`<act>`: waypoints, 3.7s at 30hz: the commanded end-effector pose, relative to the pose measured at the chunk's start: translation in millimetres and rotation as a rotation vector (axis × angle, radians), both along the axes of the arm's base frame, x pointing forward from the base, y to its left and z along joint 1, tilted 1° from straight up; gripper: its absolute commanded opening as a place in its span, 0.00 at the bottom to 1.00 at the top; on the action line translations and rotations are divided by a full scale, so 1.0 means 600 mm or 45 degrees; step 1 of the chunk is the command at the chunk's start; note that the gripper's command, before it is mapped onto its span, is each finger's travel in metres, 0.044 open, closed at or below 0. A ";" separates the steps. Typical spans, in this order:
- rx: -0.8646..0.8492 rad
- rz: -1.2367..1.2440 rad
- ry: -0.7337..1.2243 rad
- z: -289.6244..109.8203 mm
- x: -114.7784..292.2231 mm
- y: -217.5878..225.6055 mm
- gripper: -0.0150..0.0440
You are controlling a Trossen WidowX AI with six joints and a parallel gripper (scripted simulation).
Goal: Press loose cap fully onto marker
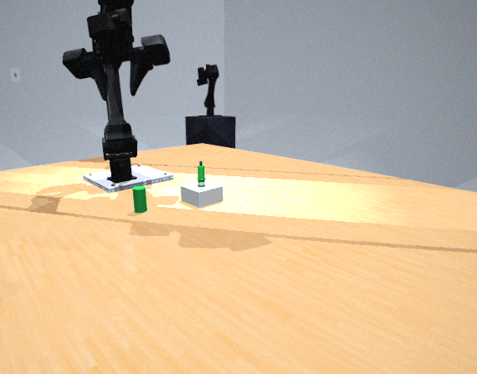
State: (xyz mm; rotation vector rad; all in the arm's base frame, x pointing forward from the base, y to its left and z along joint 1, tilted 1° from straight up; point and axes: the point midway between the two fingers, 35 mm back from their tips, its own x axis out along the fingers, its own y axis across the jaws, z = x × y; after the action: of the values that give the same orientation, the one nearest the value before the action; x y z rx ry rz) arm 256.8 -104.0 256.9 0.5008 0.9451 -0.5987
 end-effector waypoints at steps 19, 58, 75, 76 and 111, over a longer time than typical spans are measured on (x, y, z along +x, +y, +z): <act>0.390 -0.334 0.520 -0.245 -0.027 0.055 0.66; 0.390 -0.334 0.520 -0.347 -0.027 0.055 0.66; 0.391 -0.334 0.520 -0.358 -0.028 0.056 0.44; 0.391 -0.334 0.520 -0.358 -0.028 0.056 0.43; 0.391 -0.334 0.520 -0.252 -0.025 0.062 0.25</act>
State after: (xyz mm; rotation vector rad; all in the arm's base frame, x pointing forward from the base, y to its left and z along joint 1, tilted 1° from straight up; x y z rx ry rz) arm 239.8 -70.6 100.5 0.7978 1.3899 -0.8216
